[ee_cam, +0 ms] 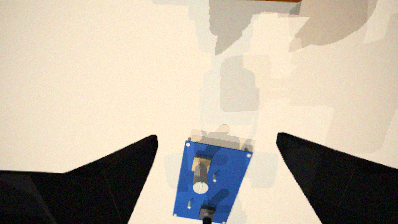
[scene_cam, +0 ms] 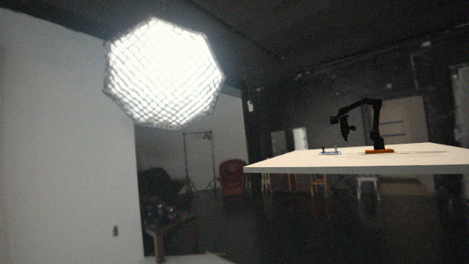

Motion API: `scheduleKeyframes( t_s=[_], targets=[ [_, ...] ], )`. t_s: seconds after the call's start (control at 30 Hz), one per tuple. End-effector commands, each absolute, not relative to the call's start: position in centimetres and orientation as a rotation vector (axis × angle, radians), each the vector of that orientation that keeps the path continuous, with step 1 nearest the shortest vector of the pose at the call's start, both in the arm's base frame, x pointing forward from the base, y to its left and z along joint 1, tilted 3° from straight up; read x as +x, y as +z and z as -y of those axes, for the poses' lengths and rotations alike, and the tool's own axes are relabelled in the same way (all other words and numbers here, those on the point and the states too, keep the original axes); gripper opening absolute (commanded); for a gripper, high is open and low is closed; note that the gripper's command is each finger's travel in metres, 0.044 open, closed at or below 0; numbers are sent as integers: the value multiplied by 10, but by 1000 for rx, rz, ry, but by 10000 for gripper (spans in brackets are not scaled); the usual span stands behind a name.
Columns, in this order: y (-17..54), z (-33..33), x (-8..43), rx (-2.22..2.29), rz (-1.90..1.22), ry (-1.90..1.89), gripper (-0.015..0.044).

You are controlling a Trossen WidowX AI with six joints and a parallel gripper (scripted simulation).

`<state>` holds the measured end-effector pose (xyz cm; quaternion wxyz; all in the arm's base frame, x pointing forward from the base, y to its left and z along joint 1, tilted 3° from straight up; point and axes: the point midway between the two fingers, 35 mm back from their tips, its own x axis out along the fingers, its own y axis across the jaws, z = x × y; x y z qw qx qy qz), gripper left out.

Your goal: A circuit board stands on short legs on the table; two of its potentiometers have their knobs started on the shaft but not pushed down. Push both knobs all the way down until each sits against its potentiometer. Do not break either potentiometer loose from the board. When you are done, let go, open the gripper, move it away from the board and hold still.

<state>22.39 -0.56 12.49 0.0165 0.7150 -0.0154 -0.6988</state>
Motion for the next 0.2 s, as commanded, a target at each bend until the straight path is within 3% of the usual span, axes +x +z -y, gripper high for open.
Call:
scheduleKeyframes(
  t_s=[0.0,0.17],
  targets=[
    [124,5,223,2232,39,-2165,440],
    [124,5,223,2232,39,-2165,440]
  ],
)
